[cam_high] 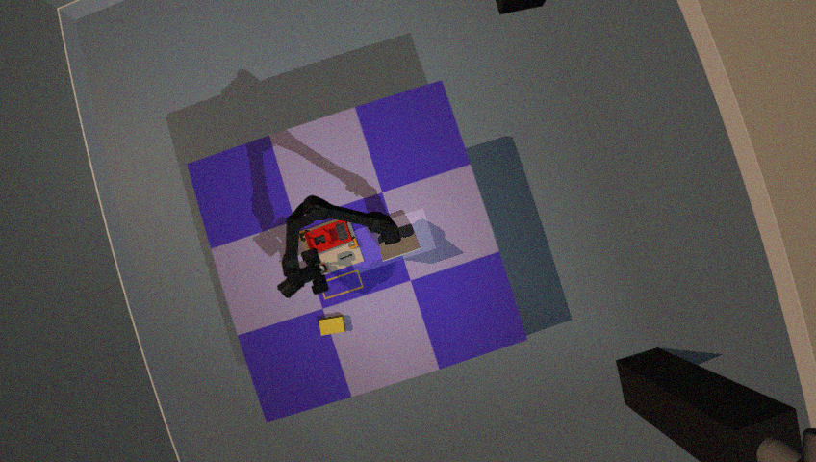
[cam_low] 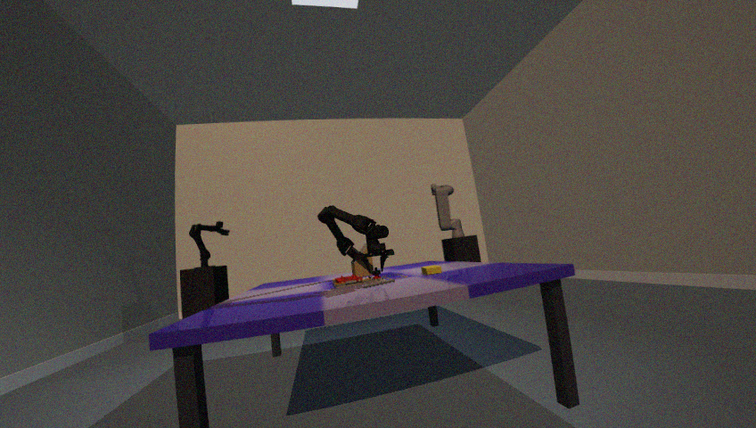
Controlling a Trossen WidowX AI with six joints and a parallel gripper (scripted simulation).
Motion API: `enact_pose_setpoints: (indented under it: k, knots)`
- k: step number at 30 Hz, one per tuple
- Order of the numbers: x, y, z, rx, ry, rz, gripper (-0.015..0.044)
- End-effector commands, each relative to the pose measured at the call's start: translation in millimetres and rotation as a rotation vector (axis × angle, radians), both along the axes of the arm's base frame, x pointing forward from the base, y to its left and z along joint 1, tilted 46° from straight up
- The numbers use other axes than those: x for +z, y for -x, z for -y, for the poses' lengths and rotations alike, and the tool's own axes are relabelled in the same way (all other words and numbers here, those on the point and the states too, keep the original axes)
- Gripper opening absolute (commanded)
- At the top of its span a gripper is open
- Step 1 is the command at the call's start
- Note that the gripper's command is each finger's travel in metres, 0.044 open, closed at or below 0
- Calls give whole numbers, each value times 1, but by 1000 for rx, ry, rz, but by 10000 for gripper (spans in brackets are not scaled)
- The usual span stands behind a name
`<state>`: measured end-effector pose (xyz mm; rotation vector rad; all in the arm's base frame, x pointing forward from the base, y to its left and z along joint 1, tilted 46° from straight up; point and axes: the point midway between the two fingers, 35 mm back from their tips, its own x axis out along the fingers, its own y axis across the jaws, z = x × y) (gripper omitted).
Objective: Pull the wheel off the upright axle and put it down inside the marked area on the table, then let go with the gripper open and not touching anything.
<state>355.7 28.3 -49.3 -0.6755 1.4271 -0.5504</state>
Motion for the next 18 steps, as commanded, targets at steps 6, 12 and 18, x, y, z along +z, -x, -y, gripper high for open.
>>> enact_pose_setpoints:
  k: [6, 12, 18]
  knots:
    - [1, -1, -2, 2, -2, 5, 162]
    - [1, -1, -3, 2, -2, 5, 63]
    - [3, -1, -4, 3, -2, 5, 0]
